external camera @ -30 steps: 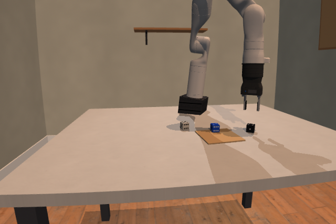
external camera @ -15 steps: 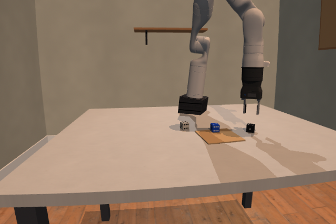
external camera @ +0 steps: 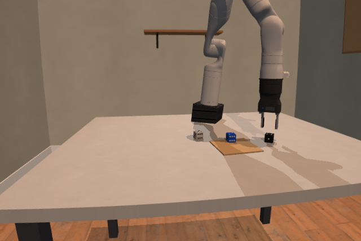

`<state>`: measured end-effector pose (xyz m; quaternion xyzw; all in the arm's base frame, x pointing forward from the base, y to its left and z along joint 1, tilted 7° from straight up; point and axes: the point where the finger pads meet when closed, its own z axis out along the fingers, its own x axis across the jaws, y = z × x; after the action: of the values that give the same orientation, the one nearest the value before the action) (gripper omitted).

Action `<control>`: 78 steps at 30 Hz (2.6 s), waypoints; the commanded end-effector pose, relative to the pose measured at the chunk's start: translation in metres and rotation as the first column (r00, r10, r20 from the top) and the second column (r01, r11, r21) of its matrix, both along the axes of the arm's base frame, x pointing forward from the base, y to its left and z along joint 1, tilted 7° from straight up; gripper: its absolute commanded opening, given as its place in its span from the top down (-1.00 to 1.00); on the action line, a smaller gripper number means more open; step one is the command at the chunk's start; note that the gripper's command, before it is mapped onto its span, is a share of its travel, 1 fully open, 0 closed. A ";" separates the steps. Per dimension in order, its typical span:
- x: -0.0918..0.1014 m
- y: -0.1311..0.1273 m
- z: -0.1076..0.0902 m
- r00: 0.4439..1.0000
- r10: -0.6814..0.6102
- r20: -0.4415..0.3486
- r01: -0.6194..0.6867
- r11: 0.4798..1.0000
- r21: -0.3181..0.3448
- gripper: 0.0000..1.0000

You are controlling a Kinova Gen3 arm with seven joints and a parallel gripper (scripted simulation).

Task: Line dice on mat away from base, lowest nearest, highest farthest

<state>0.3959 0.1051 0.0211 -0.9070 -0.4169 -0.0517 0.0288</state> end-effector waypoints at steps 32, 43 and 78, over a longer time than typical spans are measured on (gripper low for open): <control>0.000 0.005 -0.015 1.000 0.007 -0.001 -0.007 1.000 0.000 -0.74; 0.000 0.005 -0.015 1.000 0.007 -0.001 -0.007 1.000 0.000 -0.74; 0.000 0.005 -0.015 1.000 0.007 -0.001 -0.007 1.000 0.000 -0.74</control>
<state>0.3956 0.1102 0.0054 -0.9056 -0.4201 -0.0504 0.0297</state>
